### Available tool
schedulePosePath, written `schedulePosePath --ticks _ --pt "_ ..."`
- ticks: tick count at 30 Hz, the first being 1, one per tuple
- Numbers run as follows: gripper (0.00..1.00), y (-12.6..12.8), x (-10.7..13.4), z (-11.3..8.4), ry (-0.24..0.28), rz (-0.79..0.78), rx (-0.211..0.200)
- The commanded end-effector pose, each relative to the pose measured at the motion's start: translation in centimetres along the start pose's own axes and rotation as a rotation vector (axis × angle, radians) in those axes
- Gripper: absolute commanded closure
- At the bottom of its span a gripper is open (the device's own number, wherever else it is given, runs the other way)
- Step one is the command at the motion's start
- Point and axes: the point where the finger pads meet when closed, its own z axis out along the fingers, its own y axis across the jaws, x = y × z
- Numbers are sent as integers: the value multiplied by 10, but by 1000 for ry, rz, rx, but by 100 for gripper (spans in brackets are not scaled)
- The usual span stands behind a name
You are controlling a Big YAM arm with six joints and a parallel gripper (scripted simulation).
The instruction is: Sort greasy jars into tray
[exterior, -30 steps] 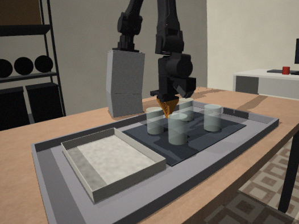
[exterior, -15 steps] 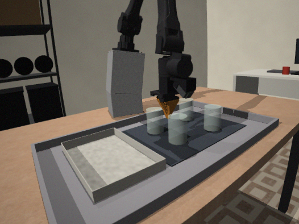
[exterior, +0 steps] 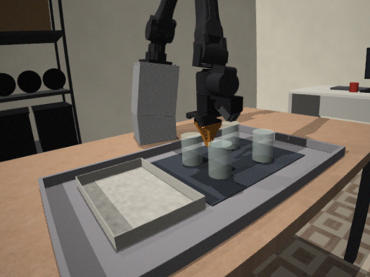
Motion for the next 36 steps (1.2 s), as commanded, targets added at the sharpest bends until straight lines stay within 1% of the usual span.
schedulePosePath --ticks 1,36 --pt "100 4 -22 -3 -34 -11 3" --pt "100 4 -26 -3 -34 -11 3"
